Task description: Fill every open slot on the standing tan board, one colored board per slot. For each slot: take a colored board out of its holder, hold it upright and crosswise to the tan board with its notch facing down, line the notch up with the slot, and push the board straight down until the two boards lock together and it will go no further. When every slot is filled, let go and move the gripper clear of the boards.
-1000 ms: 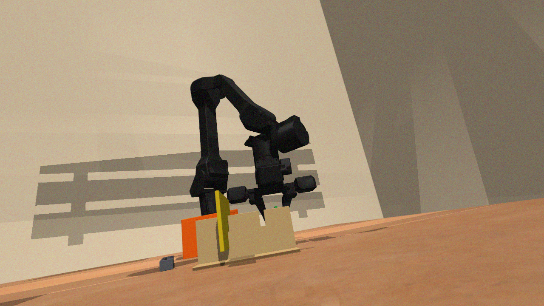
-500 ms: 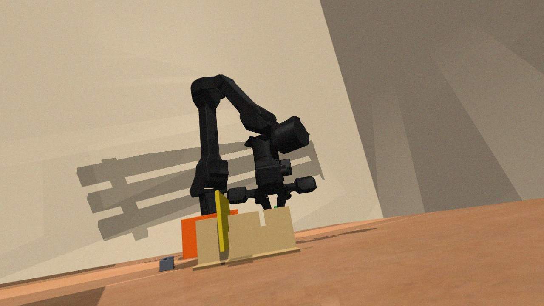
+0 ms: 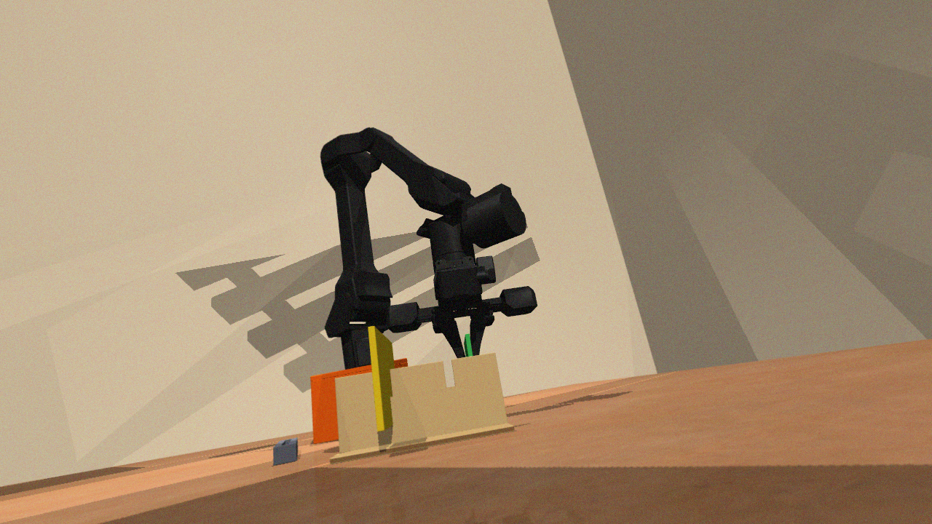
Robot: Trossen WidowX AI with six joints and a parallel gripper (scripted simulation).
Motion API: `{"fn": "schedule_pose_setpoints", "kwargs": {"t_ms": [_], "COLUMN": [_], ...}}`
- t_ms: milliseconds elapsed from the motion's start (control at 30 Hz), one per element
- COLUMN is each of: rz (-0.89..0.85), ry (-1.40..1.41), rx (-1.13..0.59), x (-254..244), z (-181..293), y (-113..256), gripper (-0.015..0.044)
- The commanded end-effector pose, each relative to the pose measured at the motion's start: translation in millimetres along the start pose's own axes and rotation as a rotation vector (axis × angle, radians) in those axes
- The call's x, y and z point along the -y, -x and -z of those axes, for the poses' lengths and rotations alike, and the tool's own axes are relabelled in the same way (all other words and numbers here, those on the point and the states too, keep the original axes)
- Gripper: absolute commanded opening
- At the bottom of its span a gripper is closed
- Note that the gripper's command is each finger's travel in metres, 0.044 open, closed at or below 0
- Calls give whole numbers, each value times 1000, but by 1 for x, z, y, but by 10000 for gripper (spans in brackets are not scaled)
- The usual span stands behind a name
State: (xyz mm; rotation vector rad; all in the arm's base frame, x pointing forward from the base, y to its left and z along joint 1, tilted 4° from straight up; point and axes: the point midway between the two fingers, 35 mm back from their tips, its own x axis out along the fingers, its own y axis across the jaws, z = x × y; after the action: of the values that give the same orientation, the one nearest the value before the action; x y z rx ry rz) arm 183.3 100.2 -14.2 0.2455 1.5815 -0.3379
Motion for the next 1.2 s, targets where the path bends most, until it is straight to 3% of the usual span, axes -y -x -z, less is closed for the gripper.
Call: {"fn": "schedule_pose_setpoints", "kwargs": {"t_ms": [0, 1167], "rz": [-12, -14], "ry": [-1, -3], "rx": [13, 14], "x": [-2, -2], "z": [-2, -4], "y": [12, 73], "gripper": [0, 0]}}
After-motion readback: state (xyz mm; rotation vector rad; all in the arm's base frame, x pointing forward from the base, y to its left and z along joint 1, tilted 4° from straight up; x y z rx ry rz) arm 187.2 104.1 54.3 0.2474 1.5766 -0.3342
